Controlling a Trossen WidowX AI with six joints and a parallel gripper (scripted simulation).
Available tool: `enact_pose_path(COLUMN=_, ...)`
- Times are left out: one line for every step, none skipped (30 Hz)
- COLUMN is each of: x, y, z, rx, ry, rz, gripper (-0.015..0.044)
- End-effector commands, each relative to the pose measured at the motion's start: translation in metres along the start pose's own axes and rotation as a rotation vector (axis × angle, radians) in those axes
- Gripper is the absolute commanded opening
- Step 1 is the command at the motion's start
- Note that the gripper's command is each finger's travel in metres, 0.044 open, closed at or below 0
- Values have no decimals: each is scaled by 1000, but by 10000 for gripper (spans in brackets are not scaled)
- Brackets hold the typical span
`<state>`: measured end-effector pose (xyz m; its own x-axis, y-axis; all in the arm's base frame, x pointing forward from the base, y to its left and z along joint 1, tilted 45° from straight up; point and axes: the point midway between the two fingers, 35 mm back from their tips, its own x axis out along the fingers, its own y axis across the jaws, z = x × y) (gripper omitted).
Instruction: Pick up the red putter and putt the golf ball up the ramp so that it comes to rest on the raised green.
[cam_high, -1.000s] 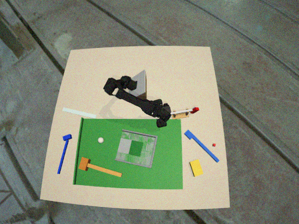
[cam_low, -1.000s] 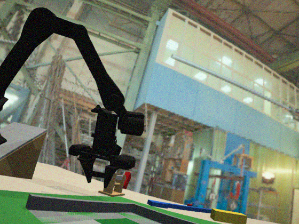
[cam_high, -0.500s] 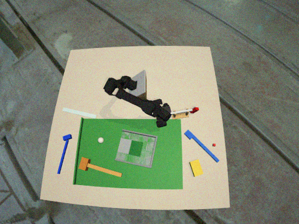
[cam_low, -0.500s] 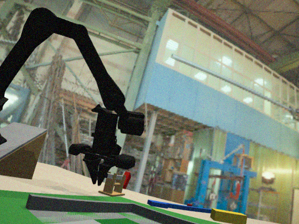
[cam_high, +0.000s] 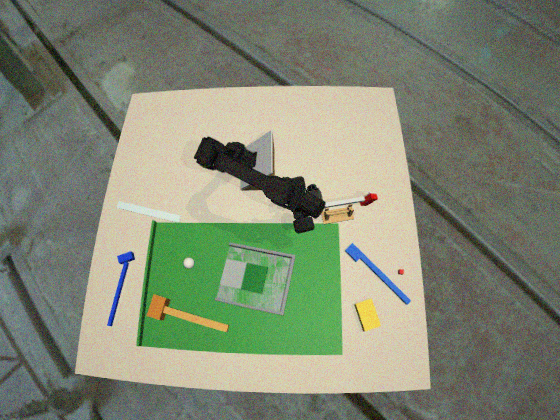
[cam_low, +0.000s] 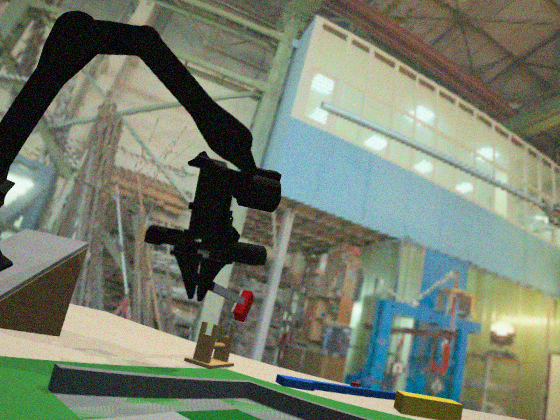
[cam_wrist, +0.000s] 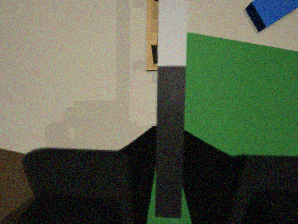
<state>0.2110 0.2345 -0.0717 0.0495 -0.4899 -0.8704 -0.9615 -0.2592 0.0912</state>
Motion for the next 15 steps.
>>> enact_pose_path(x=-23, y=2, z=6, rx=5, ry=-19, rz=-5, gripper=0)
enact_pose_path(x=-24, y=2, z=6, rx=5, ry=-18, rz=-5, gripper=0)
enact_pose_path(x=-24, y=2, z=6, rx=5, ry=-18, rz=-5, gripper=0)
enact_pose_path(x=-24, y=2, z=6, rx=5, ry=-18, rz=-5, gripper=0)
enact_pose_path(x=-17, y=1, z=3, rx=2, ry=-6, rz=-8, gripper=0)
enact_pose_path(x=-19, y=0, z=1, rx=15, ry=-7, rz=-10, gripper=0)
enact_pose_path(x=-22, y=-2, z=-4, rx=35, ry=-8, rz=-14, gripper=0)
enact_pose_path(x=-25, y=-5, z=-10, rx=61, ry=-9, rz=-18, gripper=0)
enact_pose_path(x=-29, y=-7, z=-16, rx=86, ry=-10, rz=-23, gripper=0)
enact_pose_path(x=-32, y=-9, z=-22, rx=111, ry=-10, rz=-27, gripper=0)
enact_pose_path(x=-35, y=-11, z=-28, rx=136, ry=-11, rz=-31, gripper=0)
enact_pose_path(x=-39, y=-13, z=-34, rx=162, ry=-12, rz=-36, gripper=0)
enact_pose_path(x=-42, y=-15, z=-41, rx=187, ry=-12, rz=-40, gripper=0)
enact_pose_path(x=-45, y=-17, z=-47, rx=213, ry=-13, rz=-44, gripper=0)
enact_pose_path(x=-48, y=-18, z=-53, rx=234, ry=-14, rz=-48, gripper=0)
